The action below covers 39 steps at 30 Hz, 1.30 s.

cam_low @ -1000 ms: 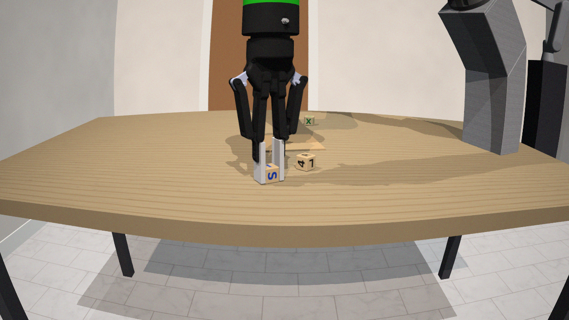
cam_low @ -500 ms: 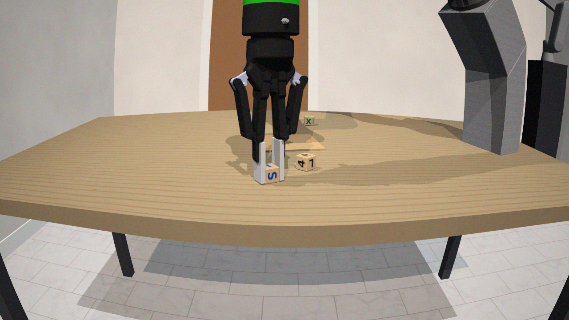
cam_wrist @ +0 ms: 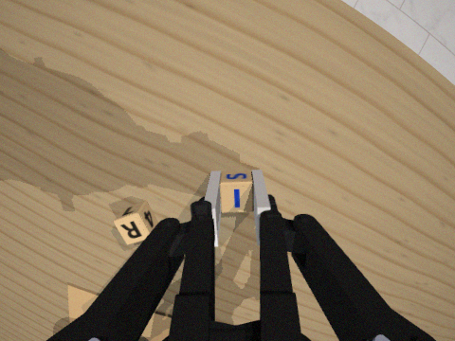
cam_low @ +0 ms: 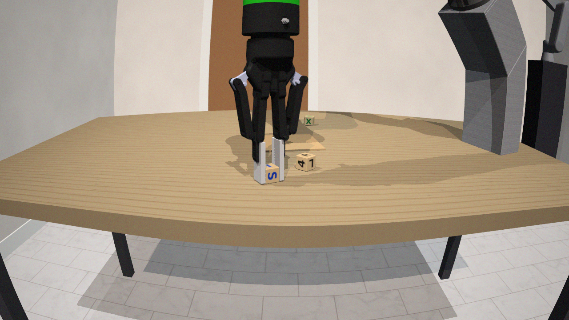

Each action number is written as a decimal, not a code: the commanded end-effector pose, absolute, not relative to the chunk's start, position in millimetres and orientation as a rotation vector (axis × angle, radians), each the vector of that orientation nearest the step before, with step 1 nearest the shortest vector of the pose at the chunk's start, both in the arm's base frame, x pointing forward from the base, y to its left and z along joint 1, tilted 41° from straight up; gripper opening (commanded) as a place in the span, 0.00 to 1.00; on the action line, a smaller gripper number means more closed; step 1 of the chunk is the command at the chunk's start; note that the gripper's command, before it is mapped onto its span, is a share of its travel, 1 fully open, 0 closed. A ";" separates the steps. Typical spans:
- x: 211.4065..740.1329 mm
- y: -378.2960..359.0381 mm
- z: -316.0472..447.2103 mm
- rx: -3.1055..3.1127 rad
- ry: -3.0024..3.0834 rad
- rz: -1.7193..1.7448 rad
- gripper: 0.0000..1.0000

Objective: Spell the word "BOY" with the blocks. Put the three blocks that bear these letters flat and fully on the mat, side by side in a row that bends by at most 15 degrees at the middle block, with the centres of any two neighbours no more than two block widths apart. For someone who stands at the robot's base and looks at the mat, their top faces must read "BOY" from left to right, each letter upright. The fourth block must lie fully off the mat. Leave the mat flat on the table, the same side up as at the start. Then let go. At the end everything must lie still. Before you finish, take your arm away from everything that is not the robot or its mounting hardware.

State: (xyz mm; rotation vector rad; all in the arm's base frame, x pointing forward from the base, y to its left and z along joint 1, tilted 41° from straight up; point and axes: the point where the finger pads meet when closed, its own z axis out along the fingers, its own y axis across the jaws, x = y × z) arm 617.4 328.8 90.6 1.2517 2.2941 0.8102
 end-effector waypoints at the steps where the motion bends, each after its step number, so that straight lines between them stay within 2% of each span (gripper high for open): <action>1: 617.4 328.8 90.7 1.251 2.294 0.811 0.13; 14: 610.0 325.0 100.1 1.251 2.292 0.812 0.13; 30: 560.3 300.4 159.8 1.251 2.292 0.812 0.13; 39: 557.8 299.1 162.9 1.251 2.292 0.812 0.13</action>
